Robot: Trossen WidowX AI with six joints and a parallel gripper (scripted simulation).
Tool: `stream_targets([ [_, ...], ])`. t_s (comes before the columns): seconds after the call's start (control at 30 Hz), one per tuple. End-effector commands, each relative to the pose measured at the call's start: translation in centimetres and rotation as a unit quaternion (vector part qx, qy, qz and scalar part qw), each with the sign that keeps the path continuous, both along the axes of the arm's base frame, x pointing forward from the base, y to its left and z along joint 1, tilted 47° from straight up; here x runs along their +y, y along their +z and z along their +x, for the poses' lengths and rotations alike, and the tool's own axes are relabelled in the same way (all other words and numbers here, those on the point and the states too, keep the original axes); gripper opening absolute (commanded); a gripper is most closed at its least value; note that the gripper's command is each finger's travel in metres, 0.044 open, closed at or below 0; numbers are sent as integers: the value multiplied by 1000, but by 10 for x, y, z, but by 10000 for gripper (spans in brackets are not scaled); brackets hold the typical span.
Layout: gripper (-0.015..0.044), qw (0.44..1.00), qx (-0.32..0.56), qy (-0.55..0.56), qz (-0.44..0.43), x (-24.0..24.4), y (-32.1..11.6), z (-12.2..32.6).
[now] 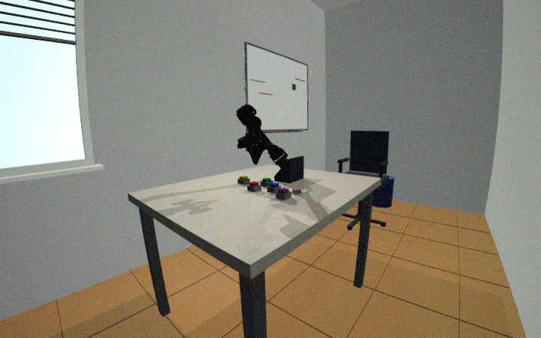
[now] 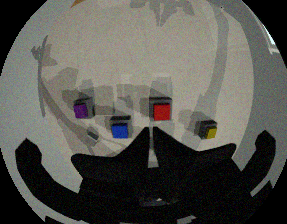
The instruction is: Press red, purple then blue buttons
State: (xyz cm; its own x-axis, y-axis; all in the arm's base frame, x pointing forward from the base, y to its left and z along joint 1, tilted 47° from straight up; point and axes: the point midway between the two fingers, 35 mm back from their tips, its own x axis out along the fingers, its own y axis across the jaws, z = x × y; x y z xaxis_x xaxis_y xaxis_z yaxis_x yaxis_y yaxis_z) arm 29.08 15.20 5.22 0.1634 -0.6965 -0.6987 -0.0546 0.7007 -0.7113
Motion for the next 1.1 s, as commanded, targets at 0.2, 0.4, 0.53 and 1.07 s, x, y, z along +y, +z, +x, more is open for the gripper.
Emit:
stream_targets([
  [0.2,20,1000,9,1,-3,99,-108,-13],
  [0.4,20,1000,9,1,-4,105,-118,-16],
  [0.53,20,1000,9,1,-3,100,-124,-14],
  [1.07,20,1000,8,1,-4,57,-165,-5],
])
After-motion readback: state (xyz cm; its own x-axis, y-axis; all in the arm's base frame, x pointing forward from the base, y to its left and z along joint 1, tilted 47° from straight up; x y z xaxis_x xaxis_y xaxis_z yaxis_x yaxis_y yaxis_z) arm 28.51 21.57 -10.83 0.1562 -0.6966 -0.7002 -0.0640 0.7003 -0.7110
